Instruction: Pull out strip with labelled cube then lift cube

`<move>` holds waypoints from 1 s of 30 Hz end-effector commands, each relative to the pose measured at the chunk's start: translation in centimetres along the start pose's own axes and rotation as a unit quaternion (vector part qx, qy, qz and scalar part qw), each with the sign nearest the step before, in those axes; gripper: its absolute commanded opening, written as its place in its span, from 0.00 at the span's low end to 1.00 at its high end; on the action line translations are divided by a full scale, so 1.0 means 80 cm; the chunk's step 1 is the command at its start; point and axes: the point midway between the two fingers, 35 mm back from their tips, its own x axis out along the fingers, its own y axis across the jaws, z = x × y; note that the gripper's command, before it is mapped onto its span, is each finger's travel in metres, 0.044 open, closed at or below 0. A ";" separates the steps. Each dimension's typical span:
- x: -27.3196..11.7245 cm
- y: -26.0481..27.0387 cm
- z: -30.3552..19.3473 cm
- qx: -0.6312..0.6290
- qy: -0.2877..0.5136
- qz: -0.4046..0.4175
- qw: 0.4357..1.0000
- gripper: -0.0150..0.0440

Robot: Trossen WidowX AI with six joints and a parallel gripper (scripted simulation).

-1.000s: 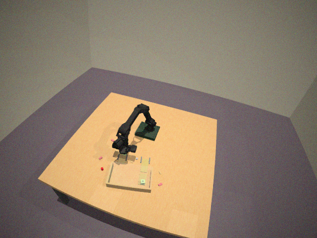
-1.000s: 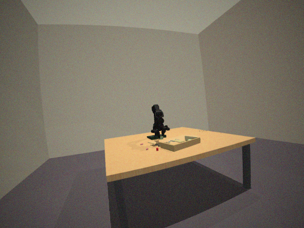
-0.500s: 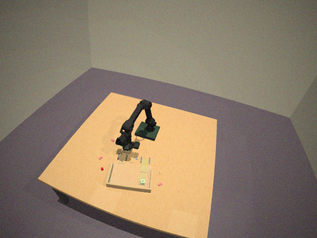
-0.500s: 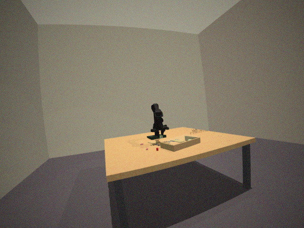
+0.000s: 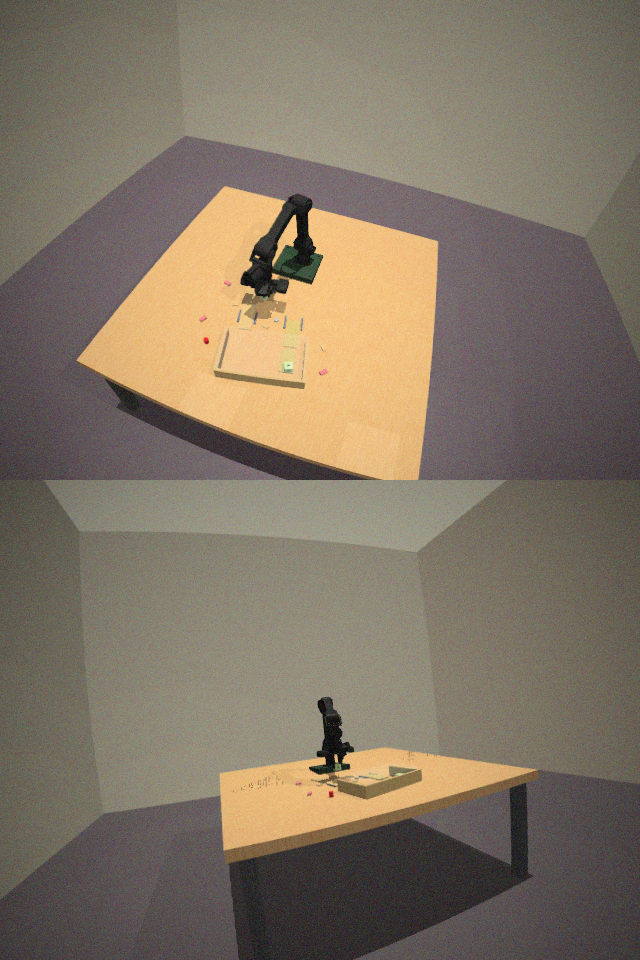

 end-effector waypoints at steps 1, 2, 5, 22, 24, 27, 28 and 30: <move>-0.007 0.002 -0.004 0.002 0.000 0.001 1.000 0.25; -0.014 0.002 -0.004 0.002 0.000 0.001 1.000 0.25; -0.034 0.002 -0.004 0.002 0.000 0.001 1.000 0.25; -0.043 0.002 -0.005 0.002 0.000 0.001 1.000 0.25; -0.043 0.002 -0.005 0.002 0.000 0.001 1.000 0.25; -0.043 0.002 -0.005 0.002 0.000 0.001 1.000 0.25; -0.043 0.002 -0.005 0.002 0.000 0.001 1.000 0.25; -0.043 0.002 -0.005 0.002 0.000 0.001 1.000 0.25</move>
